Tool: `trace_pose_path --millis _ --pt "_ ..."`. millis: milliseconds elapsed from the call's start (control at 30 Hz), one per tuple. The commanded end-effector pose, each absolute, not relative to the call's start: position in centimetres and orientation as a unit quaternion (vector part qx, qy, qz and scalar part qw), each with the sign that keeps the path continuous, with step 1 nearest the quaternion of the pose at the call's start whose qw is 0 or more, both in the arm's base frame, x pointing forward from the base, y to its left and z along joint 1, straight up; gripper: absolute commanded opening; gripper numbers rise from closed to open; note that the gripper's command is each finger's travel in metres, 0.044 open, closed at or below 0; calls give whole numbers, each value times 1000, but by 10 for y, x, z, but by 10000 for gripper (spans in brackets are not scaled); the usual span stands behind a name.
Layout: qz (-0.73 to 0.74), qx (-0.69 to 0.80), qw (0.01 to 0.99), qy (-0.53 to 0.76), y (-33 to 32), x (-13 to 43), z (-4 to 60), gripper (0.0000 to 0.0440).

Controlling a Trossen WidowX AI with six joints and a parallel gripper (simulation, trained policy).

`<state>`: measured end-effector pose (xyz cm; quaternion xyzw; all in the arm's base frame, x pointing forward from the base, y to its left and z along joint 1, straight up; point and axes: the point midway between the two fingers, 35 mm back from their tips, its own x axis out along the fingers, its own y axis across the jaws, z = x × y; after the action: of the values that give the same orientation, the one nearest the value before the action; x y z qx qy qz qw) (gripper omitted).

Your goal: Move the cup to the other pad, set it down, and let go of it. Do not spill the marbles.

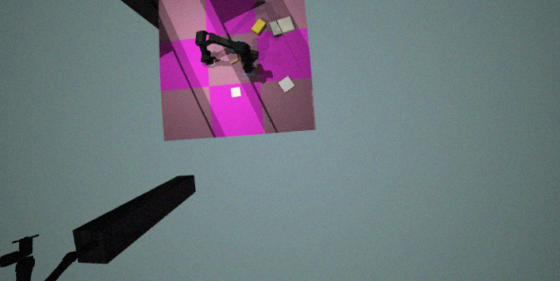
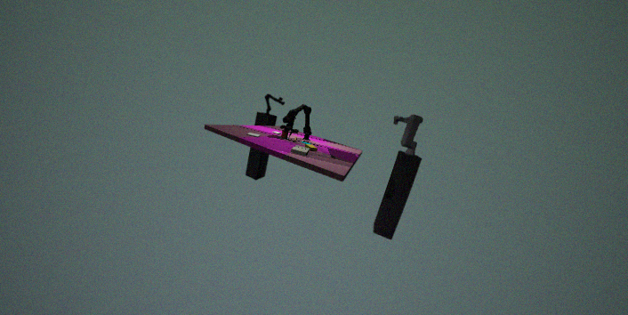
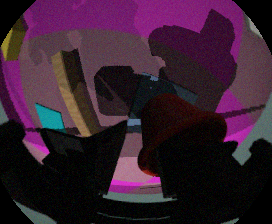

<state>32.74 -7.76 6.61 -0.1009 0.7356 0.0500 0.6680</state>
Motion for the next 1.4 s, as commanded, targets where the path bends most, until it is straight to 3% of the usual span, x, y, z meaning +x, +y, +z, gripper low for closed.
trace_pose_path --millis 0,100,133,1367 --pt "72 -115 658 741 -79 322 55 79" --pt "89 -129 652 742 -80 320 52 2" --pt "95 -134 650 742 -80 320 52 0" --pt "209 -236 652 690 -21 306 124 0"
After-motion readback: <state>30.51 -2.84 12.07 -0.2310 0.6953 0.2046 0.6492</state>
